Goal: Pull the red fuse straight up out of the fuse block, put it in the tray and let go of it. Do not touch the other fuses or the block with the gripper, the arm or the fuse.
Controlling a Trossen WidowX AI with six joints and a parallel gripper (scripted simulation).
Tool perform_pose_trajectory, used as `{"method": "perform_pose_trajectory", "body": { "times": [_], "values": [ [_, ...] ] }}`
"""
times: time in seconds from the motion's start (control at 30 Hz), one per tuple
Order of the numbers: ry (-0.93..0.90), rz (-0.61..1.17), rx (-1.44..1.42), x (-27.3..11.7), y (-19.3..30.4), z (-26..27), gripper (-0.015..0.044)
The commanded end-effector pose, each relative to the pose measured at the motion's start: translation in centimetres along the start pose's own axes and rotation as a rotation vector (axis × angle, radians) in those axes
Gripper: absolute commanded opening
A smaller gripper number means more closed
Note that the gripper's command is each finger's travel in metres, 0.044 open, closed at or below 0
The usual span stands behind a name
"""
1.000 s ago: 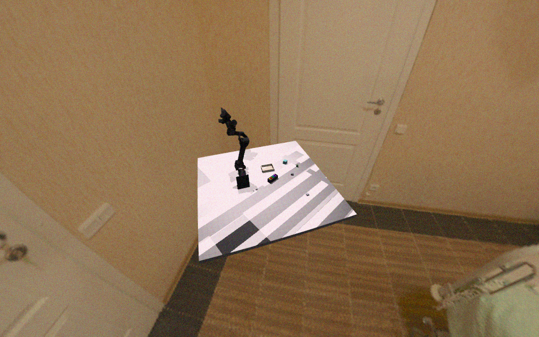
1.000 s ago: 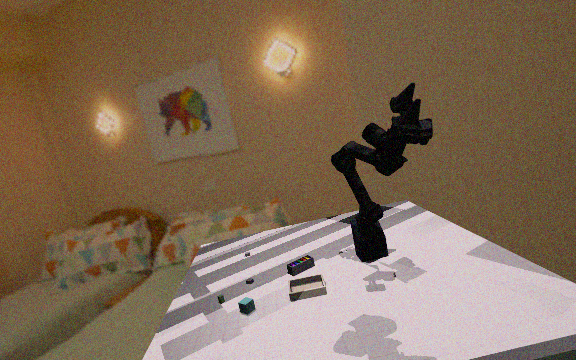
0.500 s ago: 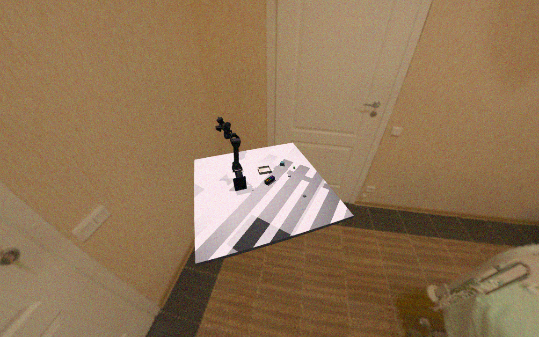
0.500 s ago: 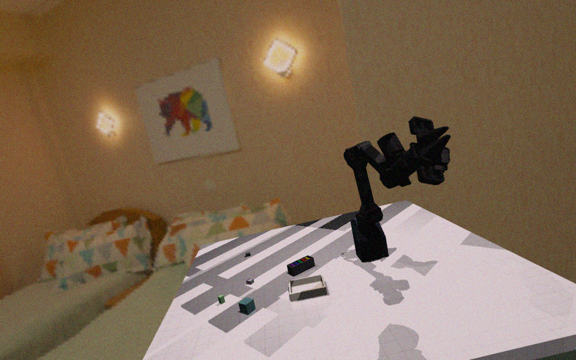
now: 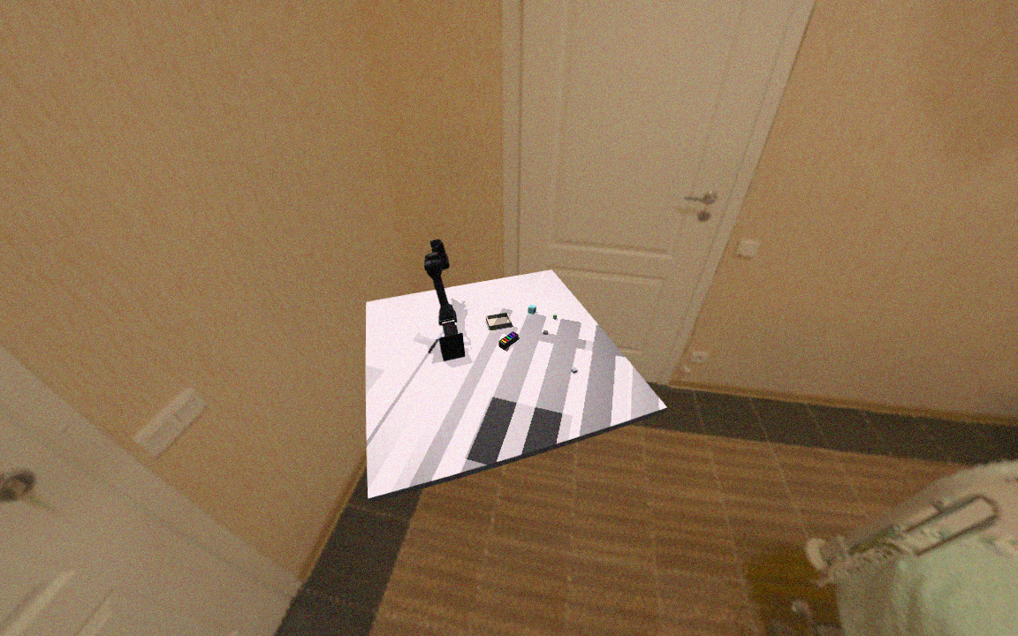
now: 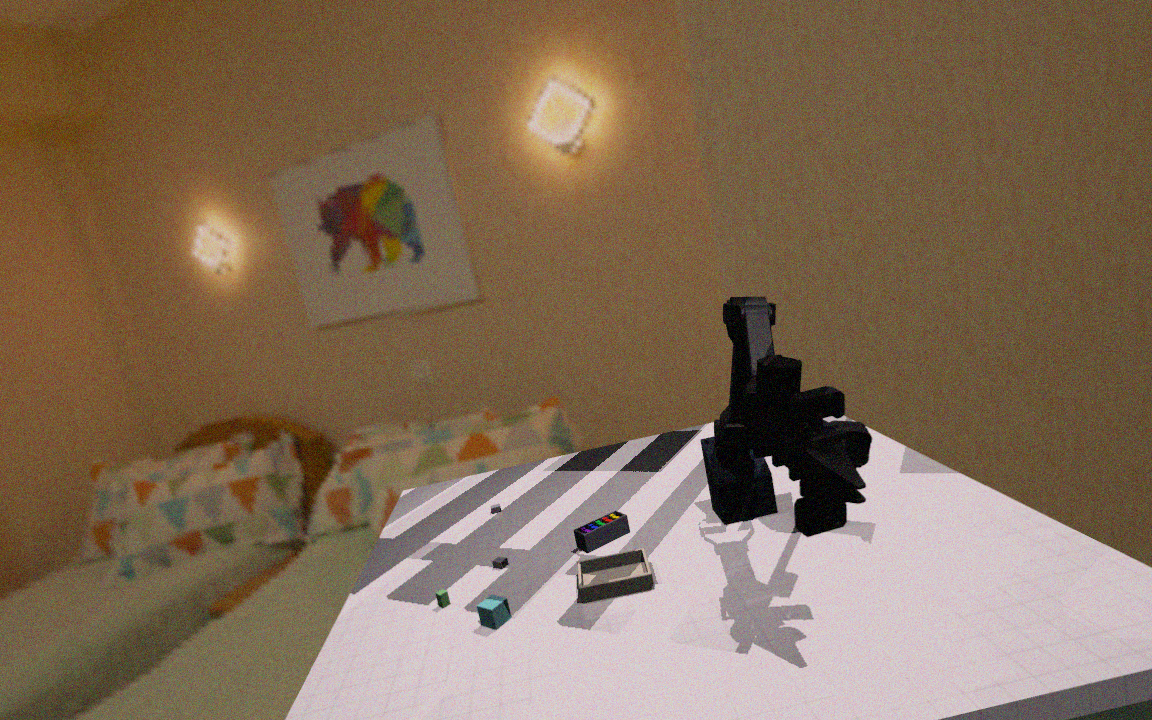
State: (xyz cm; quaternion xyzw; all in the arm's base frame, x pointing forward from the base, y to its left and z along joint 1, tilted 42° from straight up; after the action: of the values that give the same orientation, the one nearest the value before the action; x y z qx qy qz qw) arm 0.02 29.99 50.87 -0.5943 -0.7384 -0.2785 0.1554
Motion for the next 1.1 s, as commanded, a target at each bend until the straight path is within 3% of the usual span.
{"method": "perform_pose_trajectory", "body": {
  "times": [0.0,0.3,0.63,0.87,1.07],
  "values": [
    [-0.165,0.075,0.136,-0.5,3.2,4.8,0.0069],
    [-0.474,0.409,0.522,-5.7,12.1,14.9,0.0069],
    [-0.595,0.763,0.820,-14.6,18.8,20.8,0.0069],
    [-0.617,1.157,1.201,-24.3,22.4,25.0,0.0069],
    [-0.504,1.552,1.569,-33.8,23.5,27.2,0.0069]
  ]
}}
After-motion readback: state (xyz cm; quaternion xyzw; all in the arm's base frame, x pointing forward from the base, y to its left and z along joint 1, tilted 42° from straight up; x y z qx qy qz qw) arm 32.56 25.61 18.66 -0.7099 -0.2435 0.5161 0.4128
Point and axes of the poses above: the point midway between the two fingers, 35 mm back from their tips, its own x axis out along the fingers, its own z axis across the jaws, y = z × x, the point moved 4 cm from there along -x, back along the fingers, and after that the axes turned 8 degrees about -x, right-handed, at the moved point
